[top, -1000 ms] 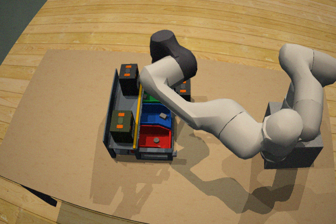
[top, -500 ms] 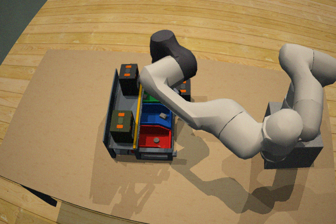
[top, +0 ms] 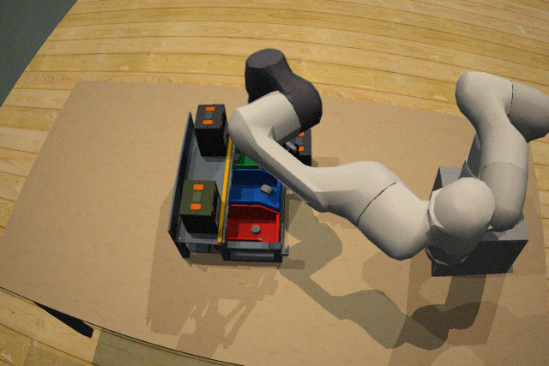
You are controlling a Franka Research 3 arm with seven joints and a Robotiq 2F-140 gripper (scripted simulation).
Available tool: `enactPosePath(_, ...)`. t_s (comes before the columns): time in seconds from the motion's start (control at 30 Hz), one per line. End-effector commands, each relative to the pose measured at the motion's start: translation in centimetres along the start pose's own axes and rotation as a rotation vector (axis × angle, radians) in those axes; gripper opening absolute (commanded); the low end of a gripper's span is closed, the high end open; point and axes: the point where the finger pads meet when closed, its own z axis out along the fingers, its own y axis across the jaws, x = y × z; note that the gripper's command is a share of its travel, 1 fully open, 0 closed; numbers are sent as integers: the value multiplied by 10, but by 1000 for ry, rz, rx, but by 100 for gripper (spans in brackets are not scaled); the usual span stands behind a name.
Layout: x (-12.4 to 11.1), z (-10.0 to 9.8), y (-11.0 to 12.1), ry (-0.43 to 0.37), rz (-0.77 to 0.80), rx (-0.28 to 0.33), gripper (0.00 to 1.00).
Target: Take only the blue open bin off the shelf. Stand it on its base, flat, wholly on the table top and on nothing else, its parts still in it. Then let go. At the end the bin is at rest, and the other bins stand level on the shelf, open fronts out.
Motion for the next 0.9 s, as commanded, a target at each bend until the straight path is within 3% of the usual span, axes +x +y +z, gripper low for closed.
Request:
enactPosePath(0.0, 1, -1, -1, -4, -109, 0, 57)
enactPosePath(0.2, 0, 0, 0, -1, -101, 0, 57)
enactPosePath(0.33, 1, -1, -1, -5, -309, 0, 57)
enactPosePath(0.77, 1, 0, -1, -2, -301, 0, 57)
enactPosePath(0.87, 1, -1, -1, -6, -457, 1, 57)
